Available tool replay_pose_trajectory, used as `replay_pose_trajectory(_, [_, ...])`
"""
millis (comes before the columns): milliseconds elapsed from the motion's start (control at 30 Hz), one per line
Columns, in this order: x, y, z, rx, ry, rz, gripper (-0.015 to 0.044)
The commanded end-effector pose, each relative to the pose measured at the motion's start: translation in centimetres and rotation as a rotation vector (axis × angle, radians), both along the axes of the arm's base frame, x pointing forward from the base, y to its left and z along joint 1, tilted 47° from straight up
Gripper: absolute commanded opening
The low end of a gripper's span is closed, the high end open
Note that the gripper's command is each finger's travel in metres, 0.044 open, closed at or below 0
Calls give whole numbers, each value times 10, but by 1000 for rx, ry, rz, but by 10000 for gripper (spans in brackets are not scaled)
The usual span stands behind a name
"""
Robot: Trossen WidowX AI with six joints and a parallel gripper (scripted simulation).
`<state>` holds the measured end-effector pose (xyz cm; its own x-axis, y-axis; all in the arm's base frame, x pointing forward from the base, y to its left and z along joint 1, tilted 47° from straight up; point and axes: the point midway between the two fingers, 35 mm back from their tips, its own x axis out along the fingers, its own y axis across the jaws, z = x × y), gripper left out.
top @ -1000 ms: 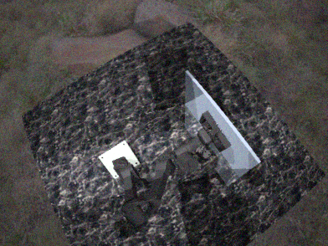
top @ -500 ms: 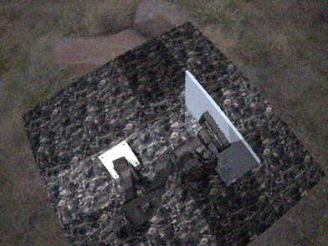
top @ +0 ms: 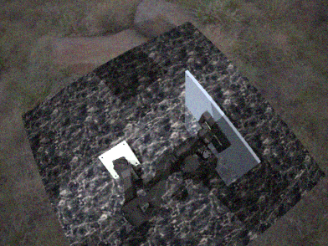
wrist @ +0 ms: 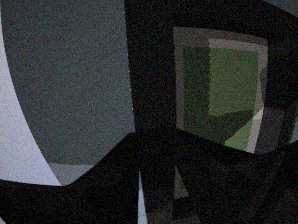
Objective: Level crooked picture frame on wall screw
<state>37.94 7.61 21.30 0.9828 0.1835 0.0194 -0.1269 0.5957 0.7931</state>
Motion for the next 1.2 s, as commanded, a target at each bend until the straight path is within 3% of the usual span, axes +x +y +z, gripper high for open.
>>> replay_pose_trajectory(0, [0, 3, 4, 5, -6, 7, 0])
replay_pose_trajectory(1167, [-2, 9, 12, 6, -6, 7, 0])
